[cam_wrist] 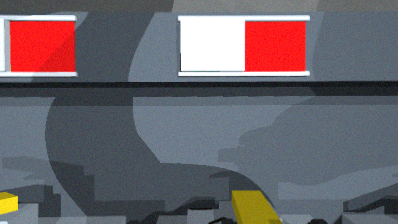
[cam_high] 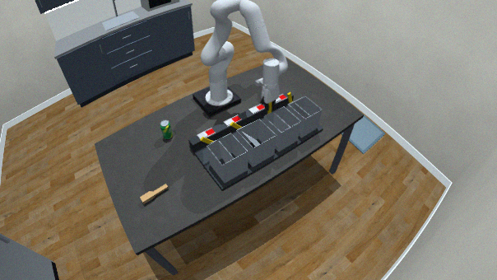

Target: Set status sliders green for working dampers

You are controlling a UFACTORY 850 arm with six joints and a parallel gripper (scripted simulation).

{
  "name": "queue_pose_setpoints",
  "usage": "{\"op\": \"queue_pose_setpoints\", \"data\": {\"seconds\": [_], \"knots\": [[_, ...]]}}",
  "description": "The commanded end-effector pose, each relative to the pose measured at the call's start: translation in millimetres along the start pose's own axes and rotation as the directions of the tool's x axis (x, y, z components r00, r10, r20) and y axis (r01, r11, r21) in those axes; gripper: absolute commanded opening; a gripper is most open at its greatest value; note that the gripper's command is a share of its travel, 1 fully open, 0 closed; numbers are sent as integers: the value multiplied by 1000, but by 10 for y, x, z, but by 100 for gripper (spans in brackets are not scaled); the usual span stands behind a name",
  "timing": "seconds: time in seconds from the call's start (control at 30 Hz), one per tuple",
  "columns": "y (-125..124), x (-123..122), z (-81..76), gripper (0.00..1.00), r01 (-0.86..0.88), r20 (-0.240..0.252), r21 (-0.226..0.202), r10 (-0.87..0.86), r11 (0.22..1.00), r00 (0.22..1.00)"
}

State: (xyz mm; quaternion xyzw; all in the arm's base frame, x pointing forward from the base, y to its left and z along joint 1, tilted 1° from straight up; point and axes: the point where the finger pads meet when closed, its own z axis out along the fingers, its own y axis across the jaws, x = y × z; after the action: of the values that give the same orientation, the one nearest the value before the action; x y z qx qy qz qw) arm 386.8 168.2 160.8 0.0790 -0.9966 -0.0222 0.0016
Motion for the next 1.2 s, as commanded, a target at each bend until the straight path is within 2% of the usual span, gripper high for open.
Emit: {"op": "queue_pose_setpoints", "data": {"seconds": [0.0,0.17,0.2,1.17], "knots": [[2,-8,-6,39,0,2,0,0,1000,1000],[2,-8,-6,39,0,2,0,0,1000,1000],[2,-8,-6,19,0,2,0,0,1000,1000],[2,-8,-6,19,0,2,0,0,1000,1000]]}}
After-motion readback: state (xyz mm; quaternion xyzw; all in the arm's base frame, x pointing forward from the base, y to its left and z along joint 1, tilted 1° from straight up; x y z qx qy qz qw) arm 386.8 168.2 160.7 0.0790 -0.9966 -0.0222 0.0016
